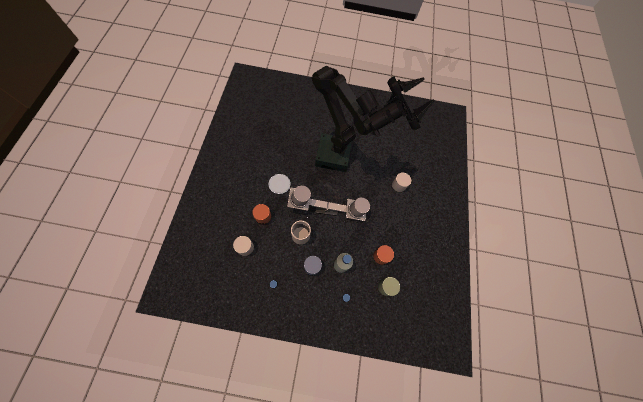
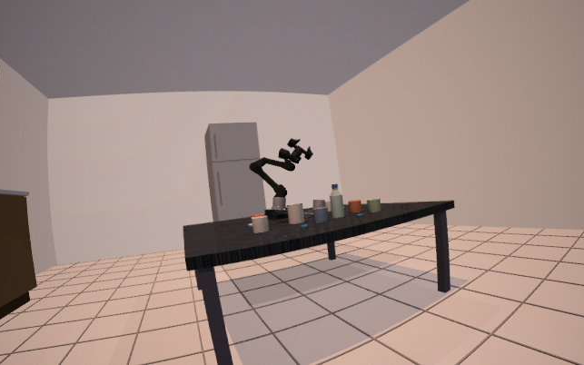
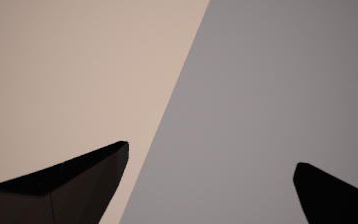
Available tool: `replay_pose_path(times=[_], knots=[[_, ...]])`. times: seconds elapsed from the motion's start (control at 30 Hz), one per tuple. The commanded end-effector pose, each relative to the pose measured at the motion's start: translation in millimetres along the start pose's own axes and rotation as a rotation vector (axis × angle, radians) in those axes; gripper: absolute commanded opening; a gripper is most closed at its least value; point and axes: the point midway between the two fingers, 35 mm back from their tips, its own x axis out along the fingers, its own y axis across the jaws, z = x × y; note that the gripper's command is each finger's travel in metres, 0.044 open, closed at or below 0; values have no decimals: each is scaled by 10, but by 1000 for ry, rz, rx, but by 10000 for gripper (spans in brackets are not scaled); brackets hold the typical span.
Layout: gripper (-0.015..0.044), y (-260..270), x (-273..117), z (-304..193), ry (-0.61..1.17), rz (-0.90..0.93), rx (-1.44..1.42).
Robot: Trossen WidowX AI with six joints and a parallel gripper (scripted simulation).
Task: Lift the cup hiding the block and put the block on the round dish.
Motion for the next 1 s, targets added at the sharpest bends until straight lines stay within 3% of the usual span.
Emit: replay_pose_path(times=[0.0, 0.47, 0.97], knots=[[426, 4, -1, -8, 3, 3, 3], [440, 323, -237, -605, 289, 208, 227], [440, 569, -779, -1141, 676, 354, 464]])
